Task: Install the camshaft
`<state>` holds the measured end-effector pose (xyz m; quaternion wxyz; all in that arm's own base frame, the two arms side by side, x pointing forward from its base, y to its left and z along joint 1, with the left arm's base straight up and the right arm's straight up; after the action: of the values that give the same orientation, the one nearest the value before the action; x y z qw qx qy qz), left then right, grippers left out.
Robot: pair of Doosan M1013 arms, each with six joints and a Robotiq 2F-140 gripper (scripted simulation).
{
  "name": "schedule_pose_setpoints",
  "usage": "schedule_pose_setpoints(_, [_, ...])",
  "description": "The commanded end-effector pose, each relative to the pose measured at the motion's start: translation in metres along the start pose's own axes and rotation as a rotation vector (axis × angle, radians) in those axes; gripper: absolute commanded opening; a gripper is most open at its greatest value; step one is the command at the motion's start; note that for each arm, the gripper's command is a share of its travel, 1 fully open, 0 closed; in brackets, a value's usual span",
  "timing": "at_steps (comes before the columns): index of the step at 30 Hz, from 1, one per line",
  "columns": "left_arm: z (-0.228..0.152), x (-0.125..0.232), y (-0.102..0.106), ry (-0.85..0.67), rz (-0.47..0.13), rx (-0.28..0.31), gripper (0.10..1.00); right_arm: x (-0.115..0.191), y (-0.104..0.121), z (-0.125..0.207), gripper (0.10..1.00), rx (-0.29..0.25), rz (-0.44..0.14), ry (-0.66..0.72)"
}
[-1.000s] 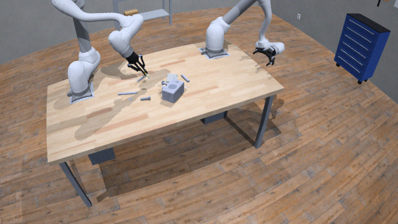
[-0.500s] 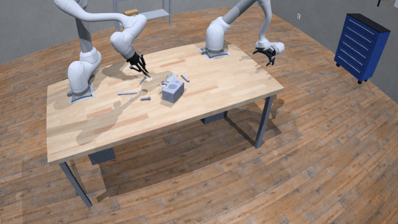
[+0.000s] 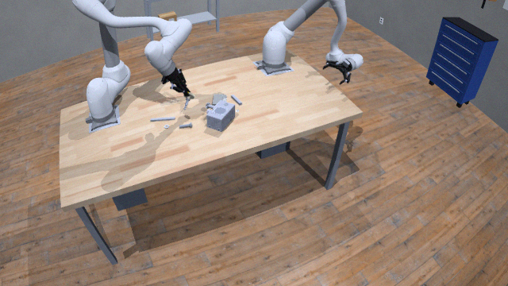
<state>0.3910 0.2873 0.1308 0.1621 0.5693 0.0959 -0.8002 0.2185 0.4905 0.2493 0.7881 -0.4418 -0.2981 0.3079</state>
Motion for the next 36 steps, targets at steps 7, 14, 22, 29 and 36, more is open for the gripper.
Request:
schedule_pose_setpoints(7, [0.0, -0.001, 0.0, 0.001, 0.0, 0.0, 1.0, 0.012, -0.003, -0.003, 0.142, 0.011, 0.038, -0.29])
schedule_pose_setpoints(14, [0.0, -0.001, 0.0, 0.001, 0.0, 0.0, 1.0, 0.021, -0.005, -0.004, 0.142, 0.01, 0.068, -0.512])
schedule_pose_setpoints(22, [0.0, -0.001, 0.0, 0.001, 0.0, 0.0, 1.0, 0.027, -0.006, -0.004, 0.142, 0.009, 0.092, -0.688])
schedule_pose_setpoints(29, [0.0, -0.001, 0.0, 0.001, 0.0, 0.0, 1.0, 0.034, -0.008, -0.004, 0.142, 0.007, 0.117, -0.87])
schedule_pose_setpoints(36, [0.0, -0.001, 0.0, 0.001, 0.0, 0.0, 1.0, 0.039, -0.009, -0.004, 0.142, 0.006, 0.138, -1.025])
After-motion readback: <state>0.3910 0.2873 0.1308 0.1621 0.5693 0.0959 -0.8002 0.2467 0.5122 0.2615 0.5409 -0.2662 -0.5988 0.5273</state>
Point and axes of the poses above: on each arm, the point where the finger pads meet when closed, its own y axis out along the fingers, its own z axis across the jaws, x = y × z, the point moved 10 cm from there along -y, back along the fingers
